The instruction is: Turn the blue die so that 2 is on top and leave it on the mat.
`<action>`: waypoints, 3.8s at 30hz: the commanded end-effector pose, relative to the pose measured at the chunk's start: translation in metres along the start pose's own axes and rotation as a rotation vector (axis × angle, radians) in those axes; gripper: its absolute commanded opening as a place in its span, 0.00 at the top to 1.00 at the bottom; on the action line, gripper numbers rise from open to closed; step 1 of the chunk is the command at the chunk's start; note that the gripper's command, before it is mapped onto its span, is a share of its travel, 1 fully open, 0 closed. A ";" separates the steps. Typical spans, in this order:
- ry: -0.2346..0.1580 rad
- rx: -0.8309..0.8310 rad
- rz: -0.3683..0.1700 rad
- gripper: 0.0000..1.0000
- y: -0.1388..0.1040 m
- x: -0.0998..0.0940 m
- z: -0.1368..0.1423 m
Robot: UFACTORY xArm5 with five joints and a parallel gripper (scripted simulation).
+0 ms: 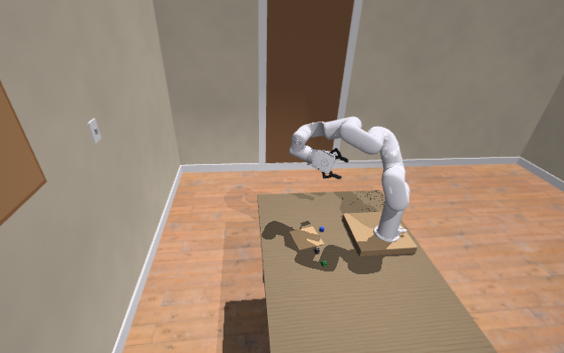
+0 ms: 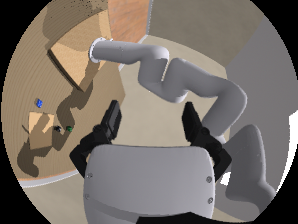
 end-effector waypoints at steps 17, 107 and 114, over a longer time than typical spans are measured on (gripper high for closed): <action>0.003 0.000 0.001 0.00 0.000 0.000 0.001; 1.395 1.070 -0.372 0.00 -0.002 0.061 -0.167; 1.395 1.071 -0.372 0.00 0.014 0.069 -0.206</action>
Point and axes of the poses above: the point where the finger pads meet when closed, its own x axis out along the fingers, its own z axis across the jaws, y = z × x, the point moved 5 cm from there along -x, back along the fingers, and after that the axes turned 9 degrees about -x, right-handed, at the moved point
